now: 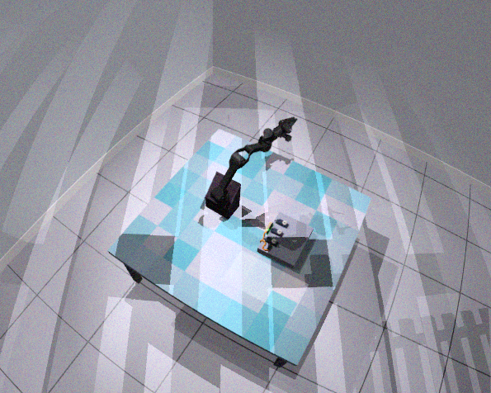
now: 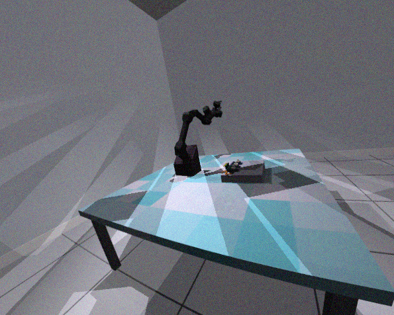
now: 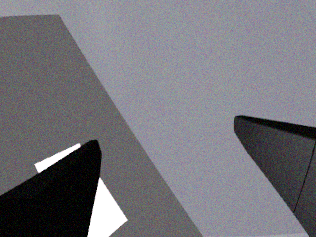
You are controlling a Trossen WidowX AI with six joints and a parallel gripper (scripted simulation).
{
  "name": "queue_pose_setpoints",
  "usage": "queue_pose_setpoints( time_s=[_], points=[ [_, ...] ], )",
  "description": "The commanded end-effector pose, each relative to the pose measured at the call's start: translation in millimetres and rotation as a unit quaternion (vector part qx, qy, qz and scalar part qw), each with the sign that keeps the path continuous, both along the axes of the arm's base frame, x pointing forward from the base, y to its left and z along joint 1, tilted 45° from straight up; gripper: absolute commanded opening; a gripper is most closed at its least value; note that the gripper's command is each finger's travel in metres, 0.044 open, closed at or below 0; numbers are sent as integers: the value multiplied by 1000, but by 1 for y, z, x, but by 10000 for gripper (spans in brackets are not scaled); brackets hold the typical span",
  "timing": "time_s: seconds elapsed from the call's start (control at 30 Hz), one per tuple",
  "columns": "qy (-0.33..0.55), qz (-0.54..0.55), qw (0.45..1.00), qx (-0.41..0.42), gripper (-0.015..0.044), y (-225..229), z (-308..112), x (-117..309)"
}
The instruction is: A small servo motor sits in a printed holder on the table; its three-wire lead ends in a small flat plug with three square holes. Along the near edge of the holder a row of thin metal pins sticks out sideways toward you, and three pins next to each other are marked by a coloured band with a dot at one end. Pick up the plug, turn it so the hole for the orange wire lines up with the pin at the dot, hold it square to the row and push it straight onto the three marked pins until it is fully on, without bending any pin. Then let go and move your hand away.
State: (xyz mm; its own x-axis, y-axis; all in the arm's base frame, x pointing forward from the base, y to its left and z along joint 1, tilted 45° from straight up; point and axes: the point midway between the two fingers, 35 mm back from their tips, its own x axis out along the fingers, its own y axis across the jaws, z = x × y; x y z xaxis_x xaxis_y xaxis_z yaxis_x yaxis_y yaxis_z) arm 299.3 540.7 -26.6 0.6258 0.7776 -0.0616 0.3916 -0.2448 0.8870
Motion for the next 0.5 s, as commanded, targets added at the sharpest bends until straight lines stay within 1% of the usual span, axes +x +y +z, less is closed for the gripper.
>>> queue_pose_setpoints(
  time_s=[0.0,0.33,0.47],
  points=[
    [-1,0,1000,0,374,0,0,0],
    [-31,-16,999,-22,115,-11,22,20],
    [-47,-23,998,-35,115,-20,37,33]
  ],
)
